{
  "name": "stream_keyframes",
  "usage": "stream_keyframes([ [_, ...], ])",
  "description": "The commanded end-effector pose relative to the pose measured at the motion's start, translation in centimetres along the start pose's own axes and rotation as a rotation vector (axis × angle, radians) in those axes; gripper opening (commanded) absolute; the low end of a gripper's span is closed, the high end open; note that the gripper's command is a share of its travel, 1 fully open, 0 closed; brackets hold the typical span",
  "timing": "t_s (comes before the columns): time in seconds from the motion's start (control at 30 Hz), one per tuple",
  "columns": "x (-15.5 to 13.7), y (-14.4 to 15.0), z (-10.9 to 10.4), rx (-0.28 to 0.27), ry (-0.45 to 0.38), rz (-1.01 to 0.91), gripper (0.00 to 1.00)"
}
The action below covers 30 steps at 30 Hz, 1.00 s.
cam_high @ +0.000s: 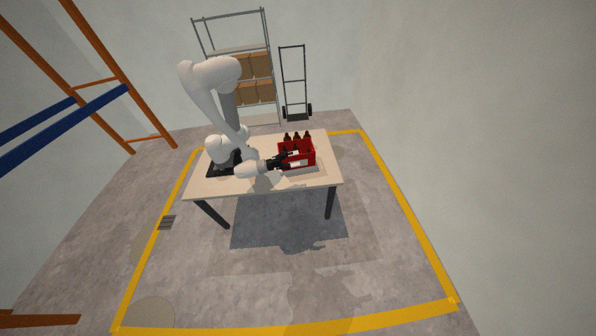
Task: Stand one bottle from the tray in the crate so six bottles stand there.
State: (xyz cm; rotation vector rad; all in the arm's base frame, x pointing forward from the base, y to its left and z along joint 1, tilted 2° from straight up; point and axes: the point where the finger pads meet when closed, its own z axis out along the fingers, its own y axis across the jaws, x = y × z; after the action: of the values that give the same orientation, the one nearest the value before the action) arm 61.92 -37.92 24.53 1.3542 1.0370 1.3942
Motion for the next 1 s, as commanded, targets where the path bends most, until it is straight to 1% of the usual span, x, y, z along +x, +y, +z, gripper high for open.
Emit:
stream_keyframes([
  [0.0, 0.0, 0.0, 0.0, 0.000, 0.000, 0.000, 1.00],
  [0.57, 0.0, 0.1, 0.0, 0.000, 0.000, 0.000, 1.00],
  [0.6, 0.2, 0.7, 0.1, 0.000, 0.001, 0.000, 1.00],
  [0.63, 0.5, 2.0, 0.2, 0.001, 0.002, 0.001, 1.00],
  [0.73, 2.0, 7.6, 0.5, 0.001, 0.002, 0.000, 1.00],
  [0.77, 2.4, 8.9, 0.5, 0.000, 0.001, 0.000, 1.00],
  [0.8, 2.6, 9.5, 0.5, 0.000, 0.000, 0.000, 1.00],
  [0.97, 2.7, 9.6, 0.5, 0.000, 0.000, 0.000, 1.00],
])
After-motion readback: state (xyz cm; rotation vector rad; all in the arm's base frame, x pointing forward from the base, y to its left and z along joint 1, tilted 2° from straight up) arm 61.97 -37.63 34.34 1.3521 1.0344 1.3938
